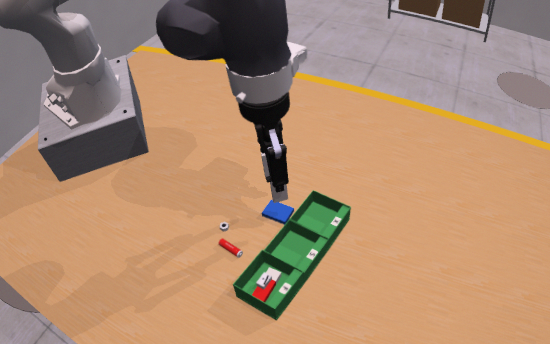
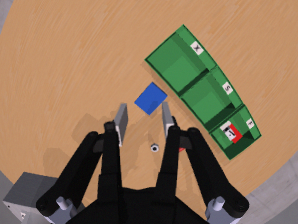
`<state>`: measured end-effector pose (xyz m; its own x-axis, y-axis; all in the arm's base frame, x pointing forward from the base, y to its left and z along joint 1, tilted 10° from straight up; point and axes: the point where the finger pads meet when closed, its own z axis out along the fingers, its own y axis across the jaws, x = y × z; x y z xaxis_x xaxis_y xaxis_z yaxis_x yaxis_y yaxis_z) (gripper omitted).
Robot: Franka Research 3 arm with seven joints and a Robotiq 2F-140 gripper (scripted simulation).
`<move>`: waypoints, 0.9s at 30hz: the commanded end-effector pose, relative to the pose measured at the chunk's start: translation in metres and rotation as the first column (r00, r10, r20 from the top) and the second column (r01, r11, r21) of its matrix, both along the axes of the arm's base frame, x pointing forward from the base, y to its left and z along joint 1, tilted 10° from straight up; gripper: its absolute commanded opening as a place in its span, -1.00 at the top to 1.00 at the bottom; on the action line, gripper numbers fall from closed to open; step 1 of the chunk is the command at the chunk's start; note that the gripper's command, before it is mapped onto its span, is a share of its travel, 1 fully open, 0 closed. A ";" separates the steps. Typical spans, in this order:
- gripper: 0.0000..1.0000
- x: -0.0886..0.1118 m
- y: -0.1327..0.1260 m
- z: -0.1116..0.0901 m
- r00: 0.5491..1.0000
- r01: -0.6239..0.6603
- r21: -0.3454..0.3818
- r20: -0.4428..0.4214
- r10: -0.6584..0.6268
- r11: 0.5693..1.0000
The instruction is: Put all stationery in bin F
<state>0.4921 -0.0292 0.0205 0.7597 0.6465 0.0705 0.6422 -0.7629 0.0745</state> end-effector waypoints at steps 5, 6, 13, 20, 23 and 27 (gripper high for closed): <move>0.33 0.002 0.001 0.001 0.976 0.215 0.003 0.018 -0.215 0.977; 0.33 0.002 0.001 0.001 0.973 0.229 0.005 0.019 -0.229 0.973; 0.33 0.002 0.001 0.001 0.946 0.322 0.011 0.025 -0.322 0.947; 0.33 0.001 0.001 0.001 0.911 0.412 0.016 0.031 -0.412 0.911; 0.33 0.001 0.001 0.001 0.893 0.448 0.017 0.034 -0.448 0.894; 0.33 0.001 0.000 0.001 0.881 0.472 0.018 0.035 -0.473 0.881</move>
<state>0.4927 -0.0290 0.0207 0.9409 0.3224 0.1035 0.3170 -0.9462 0.0657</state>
